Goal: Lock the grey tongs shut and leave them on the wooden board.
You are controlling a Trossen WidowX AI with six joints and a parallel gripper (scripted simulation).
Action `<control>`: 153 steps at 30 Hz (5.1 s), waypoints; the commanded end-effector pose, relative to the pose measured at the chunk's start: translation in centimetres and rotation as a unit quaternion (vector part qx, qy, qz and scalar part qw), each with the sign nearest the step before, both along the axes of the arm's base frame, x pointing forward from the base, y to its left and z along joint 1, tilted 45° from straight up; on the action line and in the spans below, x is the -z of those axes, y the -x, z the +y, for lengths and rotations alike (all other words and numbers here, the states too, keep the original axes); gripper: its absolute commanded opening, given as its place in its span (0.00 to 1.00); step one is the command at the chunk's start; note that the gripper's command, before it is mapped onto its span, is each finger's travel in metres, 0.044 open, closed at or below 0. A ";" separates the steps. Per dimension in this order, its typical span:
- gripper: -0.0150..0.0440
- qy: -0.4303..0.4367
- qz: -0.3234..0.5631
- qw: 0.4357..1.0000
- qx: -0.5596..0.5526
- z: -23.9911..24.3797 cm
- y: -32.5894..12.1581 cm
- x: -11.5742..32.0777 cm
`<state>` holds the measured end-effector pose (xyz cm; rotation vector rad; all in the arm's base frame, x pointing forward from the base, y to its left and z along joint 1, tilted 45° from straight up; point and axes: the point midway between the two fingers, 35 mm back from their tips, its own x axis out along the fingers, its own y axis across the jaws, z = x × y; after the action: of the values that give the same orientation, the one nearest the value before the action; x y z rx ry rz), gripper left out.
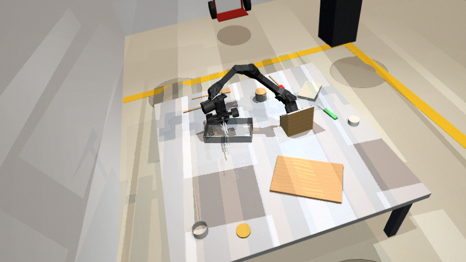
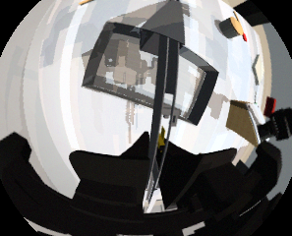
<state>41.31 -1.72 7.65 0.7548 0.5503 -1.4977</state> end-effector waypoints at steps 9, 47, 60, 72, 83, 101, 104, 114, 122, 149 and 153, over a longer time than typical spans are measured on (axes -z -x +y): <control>0.00 -0.005 0.044 0.997 -0.056 8.3 0.3 7.0; 0.00 -0.004 0.176 0.963 -0.203 25.5 14.1 22.0; 0.00 -0.005 0.231 0.938 -0.259 29.4 23.0 26.0; 0.00 0.009 0.280 0.911 -0.302 30.5 31.5 29.2; 0.00 -0.007 0.296 0.908 -0.297 30.3 32.5 29.8; 0.00 -0.228 0.374 0.876 -0.202 28.9 31.7 31.1; 0.00 -0.267 0.380 0.865 -0.190 28.8 31.6 31.0; 0.00 -0.398 0.386 0.817 -0.160 28.5 30.9 30.2; 0.00 -0.500 0.374 0.767 -0.146 28.2 30.2 28.9; 0.00 -0.531 0.366 0.751 -0.143 28.0 30.0 28.4; 0.00 -0.531 0.366 0.751 -0.143 28.0 30.0 28.4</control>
<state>11.31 26.16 -20.81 0.8157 2.1286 -1.0526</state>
